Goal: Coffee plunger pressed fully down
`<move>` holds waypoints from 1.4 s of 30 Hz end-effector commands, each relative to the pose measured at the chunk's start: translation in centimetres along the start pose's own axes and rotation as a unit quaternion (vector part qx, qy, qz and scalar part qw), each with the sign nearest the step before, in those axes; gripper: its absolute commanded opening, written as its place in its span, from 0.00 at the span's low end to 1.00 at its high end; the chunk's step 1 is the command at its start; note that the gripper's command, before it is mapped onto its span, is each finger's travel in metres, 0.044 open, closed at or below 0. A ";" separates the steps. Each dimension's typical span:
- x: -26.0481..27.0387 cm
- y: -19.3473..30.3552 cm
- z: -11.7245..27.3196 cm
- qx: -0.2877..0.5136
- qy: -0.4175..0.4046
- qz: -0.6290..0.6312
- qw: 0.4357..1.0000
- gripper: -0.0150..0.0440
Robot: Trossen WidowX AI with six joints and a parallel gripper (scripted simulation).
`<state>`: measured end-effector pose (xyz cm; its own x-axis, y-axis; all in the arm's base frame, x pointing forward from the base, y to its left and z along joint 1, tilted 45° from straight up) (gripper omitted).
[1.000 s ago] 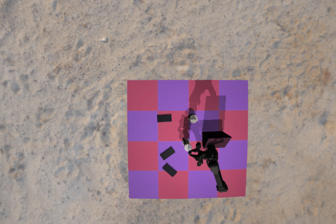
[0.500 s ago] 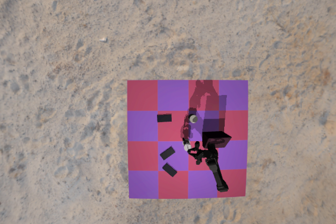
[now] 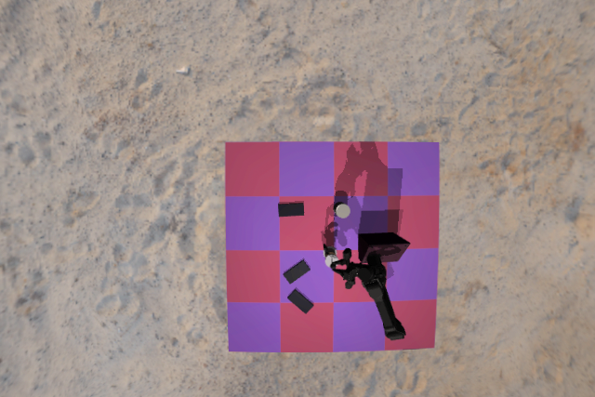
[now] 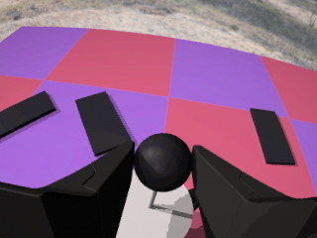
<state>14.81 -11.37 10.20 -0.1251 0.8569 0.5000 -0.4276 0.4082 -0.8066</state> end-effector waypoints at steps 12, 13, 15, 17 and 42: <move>0.8 3.0 -1.9 0.012 0.000 -0.016 1.000 0.46; 0.8 3.1 -2.0 0.011 0.000 -0.016 1.000 0.46; 0.9 3.2 -2.3 0.010 -0.001 -0.017 1.000 0.46; 0.9 3.1 -2.5 0.009 -0.001 -0.017 1.000 0.46; 0.3 2.5 -3.5 0.008 -0.002 -0.016 1.000 0.46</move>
<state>16.82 -9.20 7.44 -0.1167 0.8499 0.5138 -0.4349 0.4214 -0.7958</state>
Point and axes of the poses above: the point midway between the two fingers, 35 mm back from their tips, its own z axis back along the fingers, its own x axis across the jaws, y = z × x, the point moved 7 cm from there along z, back along the fingers, and after that the axes turned 14 degrees about z, right-handed, at the moved point
